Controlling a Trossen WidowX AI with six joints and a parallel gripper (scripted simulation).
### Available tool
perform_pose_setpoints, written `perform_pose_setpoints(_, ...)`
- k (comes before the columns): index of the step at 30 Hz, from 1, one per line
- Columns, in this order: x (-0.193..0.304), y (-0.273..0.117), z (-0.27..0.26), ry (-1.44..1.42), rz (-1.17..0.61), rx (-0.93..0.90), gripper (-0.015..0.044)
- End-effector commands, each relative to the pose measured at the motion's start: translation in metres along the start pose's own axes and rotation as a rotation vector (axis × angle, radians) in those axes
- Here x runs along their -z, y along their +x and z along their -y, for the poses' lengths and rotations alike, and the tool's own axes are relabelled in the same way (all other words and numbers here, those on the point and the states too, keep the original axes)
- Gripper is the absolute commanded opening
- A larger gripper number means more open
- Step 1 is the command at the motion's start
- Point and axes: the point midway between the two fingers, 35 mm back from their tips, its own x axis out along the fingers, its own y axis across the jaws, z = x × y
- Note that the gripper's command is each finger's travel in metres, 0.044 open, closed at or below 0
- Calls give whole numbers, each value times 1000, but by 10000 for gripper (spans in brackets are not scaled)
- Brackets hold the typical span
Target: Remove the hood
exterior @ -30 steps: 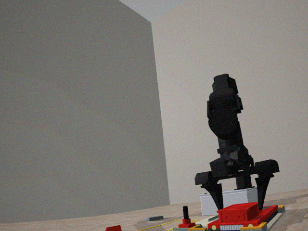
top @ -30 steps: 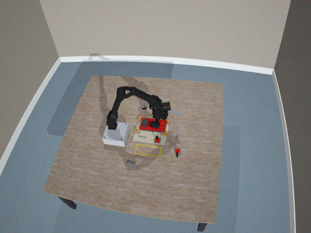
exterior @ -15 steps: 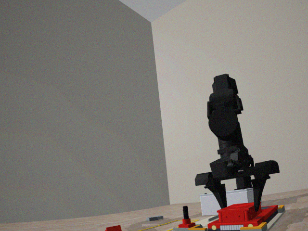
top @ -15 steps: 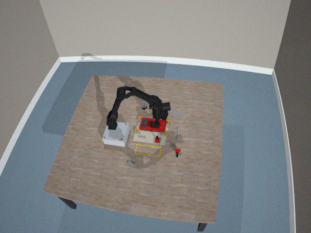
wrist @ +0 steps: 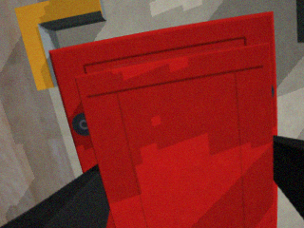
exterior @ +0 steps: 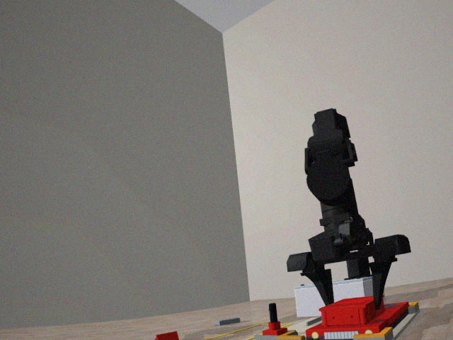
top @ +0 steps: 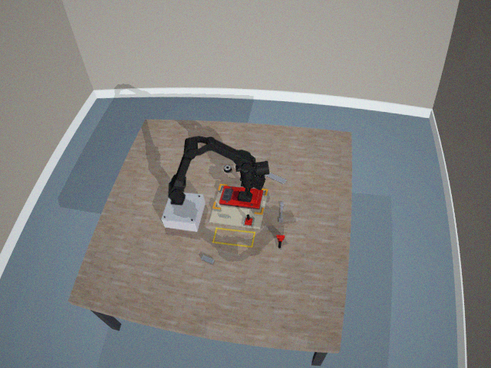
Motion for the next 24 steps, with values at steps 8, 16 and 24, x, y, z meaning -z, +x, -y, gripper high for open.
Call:
perform_pose_setpoints(8,-2,-9,0,0,6,-1,0)
perform_pose_setpoints(16,-2,-15,0,0,6,-1,0)
perform_pose_setpoints(24,-2,-20,0,0,6,-1,0)
